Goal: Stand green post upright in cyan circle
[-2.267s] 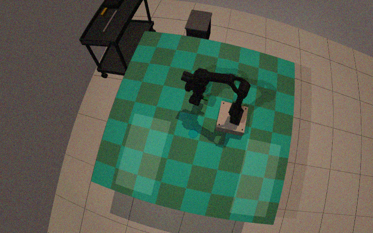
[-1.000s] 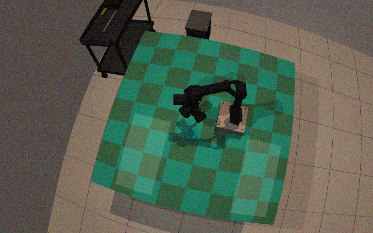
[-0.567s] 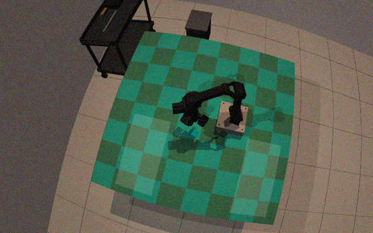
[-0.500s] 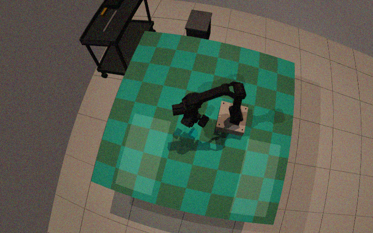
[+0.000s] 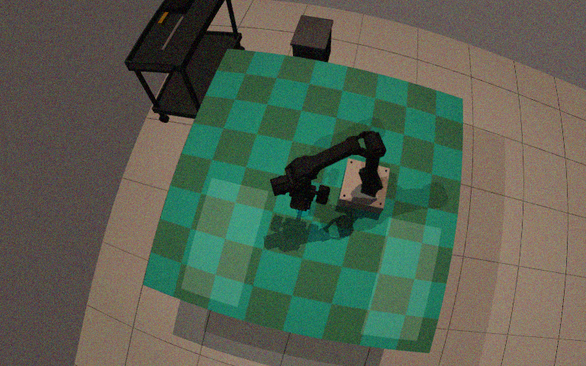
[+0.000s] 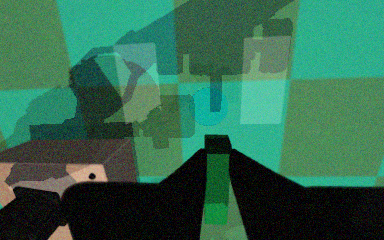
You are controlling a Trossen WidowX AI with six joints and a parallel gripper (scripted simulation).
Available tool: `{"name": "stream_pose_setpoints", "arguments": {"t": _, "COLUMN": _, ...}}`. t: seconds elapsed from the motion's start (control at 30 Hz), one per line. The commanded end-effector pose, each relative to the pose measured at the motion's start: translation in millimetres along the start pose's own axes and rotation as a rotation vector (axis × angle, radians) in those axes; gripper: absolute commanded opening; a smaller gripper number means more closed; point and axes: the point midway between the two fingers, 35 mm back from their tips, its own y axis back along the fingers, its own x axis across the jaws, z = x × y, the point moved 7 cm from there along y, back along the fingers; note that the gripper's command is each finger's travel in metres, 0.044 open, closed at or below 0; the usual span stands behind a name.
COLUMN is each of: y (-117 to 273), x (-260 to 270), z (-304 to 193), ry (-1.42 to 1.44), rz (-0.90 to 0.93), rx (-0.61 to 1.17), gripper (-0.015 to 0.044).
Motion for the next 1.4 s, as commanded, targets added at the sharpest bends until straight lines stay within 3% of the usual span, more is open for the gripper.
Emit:
{"name": "stream_pose_setpoints", "arguments": {"t": 0.0, "y": 0, "x": 0, "z": 2, "ry": 0.018, "rz": 0.006, "rx": -0.003, "gripper": 0.0022}}
{"name": "stream_pose_setpoints", "arguments": {"t": 1.37, "y": -23, "x": 0, "z": -16, "ry": 0.084, "rz": 0.190, "rx": -0.181, "gripper": 0.0022}}
